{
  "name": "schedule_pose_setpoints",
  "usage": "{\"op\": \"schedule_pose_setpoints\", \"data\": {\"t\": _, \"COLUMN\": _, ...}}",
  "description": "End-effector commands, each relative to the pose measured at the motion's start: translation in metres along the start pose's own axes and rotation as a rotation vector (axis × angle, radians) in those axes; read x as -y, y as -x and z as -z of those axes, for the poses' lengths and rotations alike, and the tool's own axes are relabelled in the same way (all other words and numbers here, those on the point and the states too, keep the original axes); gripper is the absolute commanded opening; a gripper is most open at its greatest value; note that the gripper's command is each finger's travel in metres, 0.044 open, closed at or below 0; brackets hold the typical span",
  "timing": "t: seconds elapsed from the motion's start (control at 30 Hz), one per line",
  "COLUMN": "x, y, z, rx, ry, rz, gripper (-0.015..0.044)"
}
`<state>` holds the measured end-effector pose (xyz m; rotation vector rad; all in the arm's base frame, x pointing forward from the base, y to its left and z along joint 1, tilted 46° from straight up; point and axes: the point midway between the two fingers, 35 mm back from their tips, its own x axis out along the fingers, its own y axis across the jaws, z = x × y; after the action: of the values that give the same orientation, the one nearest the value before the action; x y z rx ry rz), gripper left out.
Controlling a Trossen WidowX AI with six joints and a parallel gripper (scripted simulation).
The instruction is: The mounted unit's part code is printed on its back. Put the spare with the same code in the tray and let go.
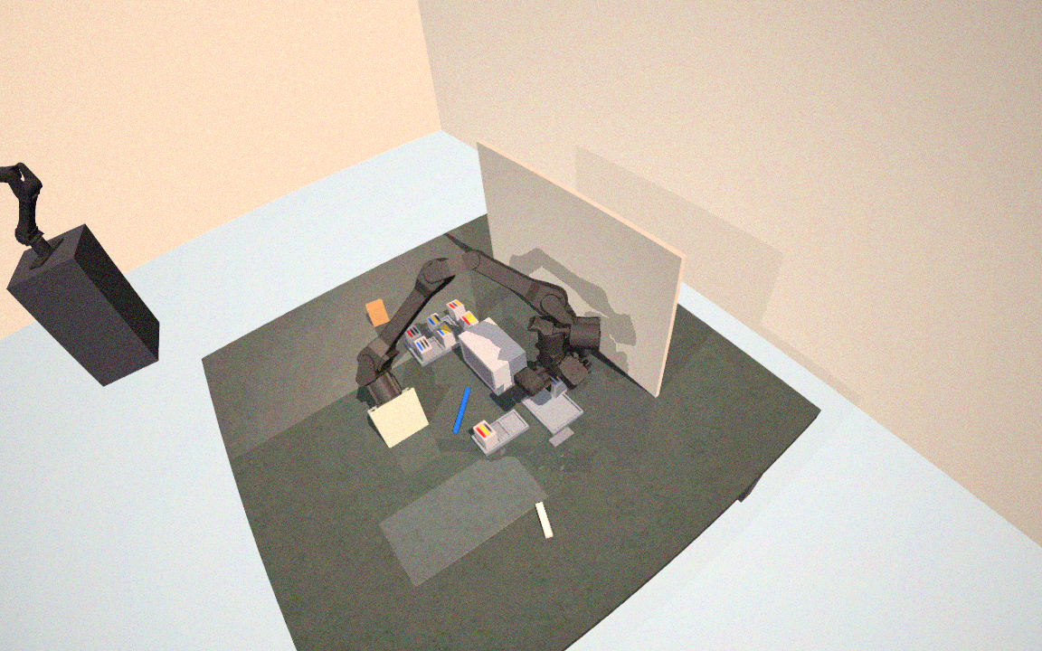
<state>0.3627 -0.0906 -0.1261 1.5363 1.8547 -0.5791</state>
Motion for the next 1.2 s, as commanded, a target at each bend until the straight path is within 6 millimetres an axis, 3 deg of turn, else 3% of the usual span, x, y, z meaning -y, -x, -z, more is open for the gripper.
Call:
{"op": "schedule_pose_setpoints", "data": {"t": 0.0, "x": 0.0, "y": -0.004, "z": 0.0, "rx": -0.004, "ry": -0.006, "rz": -0.005, "gripper": 0.0}}
{"op": "schedule_pose_setpoints", "data": {"t": 1.17, "x": 0.002, "y": -0.036, "z": 0.002, "rx": -0.007, "ry": -0.005, "rz": -0.005, "gripper": 0.0}}
